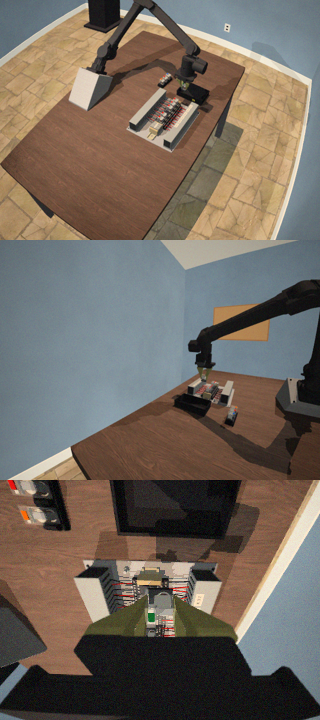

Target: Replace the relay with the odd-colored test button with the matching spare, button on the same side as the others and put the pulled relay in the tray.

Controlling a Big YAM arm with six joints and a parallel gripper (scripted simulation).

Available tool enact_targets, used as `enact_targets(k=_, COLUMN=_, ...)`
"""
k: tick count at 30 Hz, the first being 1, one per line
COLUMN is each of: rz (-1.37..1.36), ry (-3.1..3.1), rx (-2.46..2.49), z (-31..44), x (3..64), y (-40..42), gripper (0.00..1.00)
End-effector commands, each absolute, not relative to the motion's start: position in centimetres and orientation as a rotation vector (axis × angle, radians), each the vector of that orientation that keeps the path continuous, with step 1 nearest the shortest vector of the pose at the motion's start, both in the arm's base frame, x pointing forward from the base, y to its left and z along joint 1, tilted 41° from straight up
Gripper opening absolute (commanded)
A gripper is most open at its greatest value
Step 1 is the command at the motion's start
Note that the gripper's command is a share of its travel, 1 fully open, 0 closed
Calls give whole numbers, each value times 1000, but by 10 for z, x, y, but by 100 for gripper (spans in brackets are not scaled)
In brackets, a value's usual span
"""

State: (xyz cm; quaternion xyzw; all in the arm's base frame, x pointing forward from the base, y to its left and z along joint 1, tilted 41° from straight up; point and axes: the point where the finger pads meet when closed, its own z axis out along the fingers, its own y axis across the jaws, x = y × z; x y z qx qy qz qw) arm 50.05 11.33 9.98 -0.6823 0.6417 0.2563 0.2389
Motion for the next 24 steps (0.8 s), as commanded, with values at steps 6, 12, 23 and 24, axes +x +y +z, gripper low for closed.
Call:
enact_targets(k=6, rz=668, ry=1744, rx=-1847, z=158, x=517, y=154, gripper=0)
enact_targets(k=12, rz=675, ry=1757, rx=-1840, z=167, x=519, y=165, gripper=0)
enact_targets(k=23, rz=678, ry=1753, rx=-1846, z=190, x=522, y=196, gripper=0)
enact_targets(k=24, rz=677, ry=1752, rx=-1847, z=191, x=522, y=197, gripper=0)
